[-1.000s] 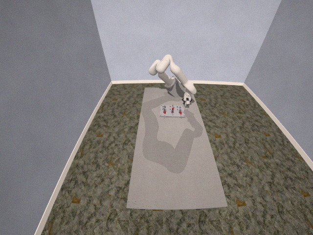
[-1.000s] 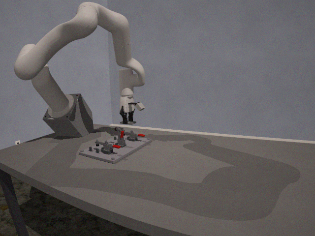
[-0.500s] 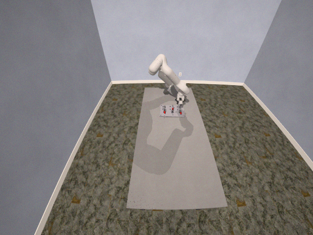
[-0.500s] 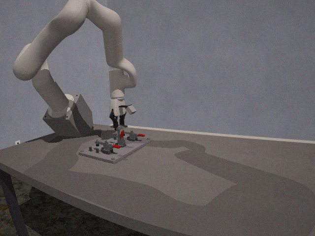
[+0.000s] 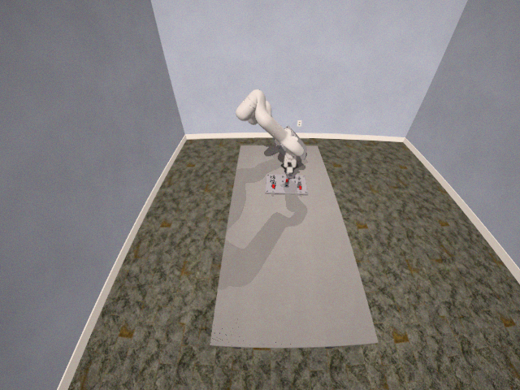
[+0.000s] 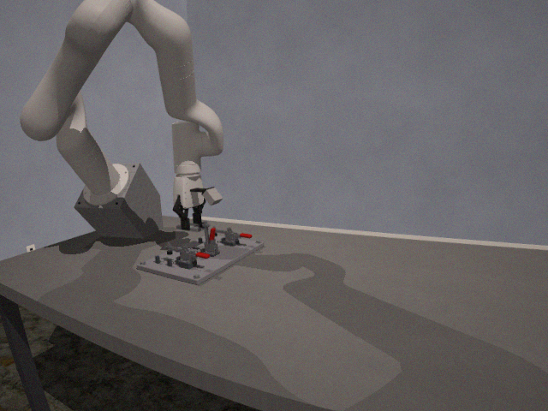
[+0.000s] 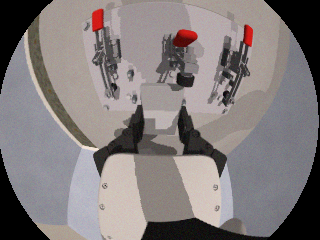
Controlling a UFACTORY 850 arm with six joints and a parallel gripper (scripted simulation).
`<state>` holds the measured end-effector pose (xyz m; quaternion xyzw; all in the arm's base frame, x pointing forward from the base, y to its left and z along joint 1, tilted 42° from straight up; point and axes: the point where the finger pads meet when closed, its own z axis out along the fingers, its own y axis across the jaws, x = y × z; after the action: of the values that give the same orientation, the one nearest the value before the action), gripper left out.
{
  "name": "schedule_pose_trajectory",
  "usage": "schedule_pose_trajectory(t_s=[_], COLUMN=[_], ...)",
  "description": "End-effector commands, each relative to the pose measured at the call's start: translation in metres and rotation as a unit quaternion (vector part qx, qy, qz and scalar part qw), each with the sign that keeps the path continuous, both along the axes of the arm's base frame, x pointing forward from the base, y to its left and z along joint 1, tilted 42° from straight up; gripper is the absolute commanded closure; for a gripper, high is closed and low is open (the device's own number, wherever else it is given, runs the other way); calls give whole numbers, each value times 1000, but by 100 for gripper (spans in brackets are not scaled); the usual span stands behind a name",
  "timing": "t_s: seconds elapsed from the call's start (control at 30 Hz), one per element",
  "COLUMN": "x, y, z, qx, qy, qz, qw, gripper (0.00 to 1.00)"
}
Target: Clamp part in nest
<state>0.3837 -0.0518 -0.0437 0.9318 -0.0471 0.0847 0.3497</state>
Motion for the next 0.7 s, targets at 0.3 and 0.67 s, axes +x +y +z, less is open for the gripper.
schedule_pose_trajectory(t_s=[0.3, 0.67], x=[-1, -1], y=[-12, -12], z=[10, 10], qx=[1, 1], qy=[-1, -1], qz=[1, 1], qw=[1000, 1000], gripper=[100, 100])
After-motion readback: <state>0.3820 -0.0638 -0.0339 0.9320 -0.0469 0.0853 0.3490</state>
